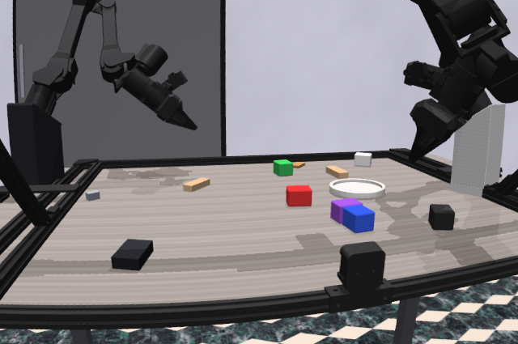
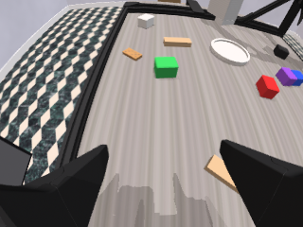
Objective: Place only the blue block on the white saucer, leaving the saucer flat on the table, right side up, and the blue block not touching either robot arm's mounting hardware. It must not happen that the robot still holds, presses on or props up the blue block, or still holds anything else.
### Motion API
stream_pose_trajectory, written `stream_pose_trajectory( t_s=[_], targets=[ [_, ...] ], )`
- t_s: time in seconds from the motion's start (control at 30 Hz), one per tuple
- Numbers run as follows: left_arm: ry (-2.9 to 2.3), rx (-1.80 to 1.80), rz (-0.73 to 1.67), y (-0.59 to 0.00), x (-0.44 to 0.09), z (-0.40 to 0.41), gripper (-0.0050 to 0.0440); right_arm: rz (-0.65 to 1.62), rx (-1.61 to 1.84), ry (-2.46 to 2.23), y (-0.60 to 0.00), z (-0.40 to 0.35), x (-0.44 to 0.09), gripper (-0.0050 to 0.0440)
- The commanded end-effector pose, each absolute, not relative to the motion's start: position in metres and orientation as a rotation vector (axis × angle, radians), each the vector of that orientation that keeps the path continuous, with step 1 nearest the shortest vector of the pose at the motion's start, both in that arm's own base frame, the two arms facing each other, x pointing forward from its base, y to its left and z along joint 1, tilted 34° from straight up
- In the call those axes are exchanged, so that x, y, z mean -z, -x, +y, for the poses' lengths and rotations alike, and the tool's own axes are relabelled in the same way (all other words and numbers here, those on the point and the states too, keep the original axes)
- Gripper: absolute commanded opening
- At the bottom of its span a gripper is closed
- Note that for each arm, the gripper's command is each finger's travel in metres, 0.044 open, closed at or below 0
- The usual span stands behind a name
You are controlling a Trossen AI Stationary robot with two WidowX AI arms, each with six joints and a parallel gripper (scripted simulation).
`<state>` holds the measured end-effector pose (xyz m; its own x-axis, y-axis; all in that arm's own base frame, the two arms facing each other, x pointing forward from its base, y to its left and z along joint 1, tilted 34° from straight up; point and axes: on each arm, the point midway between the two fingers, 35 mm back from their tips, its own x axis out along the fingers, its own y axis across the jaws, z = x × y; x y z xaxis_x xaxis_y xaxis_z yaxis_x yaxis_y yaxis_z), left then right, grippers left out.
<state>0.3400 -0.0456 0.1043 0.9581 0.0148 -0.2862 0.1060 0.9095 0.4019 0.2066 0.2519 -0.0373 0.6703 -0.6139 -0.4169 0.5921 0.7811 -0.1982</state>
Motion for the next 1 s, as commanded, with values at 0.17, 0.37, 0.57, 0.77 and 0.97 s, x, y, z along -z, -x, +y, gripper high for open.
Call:
stream_pose_trajectory(
  t_s=[0.17, 0.37, 0.57, 0.77, 0.97],
  targets=[
    [-0.519, 0.398, 0.145, -0.325, -0.138, -0.069, 0.0400, 0.695, 0.854, -0.316, -0.264, 0.231, 0.042, 0.0400],
    [-0.596, 0.608, -0.003, -0.302, -0.162, -0.085, 0.0400, 0.778, 0.878, -0.608, -0.310, 0.228, 0.041, 0.0400],
    [-0.623, 0.676, -0.060, -0.292, -0.170, -0.090, 0.0400, 0.798, 0.875, -0.699, -0.326, 0.225, 0.037, 0.0400],
    [-0.623, 0.676, -0.060, -0.292, -0.170, -0.090, 0.0400, 0.798, 0.875, -0.699, -0.326, 0.225, 0.037, 0.0400],
    [-0.623, 0.676, -0.060, -0.292, -0.170, -0.090, 0.0400, 0.798, 0.875, -0.699, -0.326, 0.225, 0.037, 0.0400]
  ],
)
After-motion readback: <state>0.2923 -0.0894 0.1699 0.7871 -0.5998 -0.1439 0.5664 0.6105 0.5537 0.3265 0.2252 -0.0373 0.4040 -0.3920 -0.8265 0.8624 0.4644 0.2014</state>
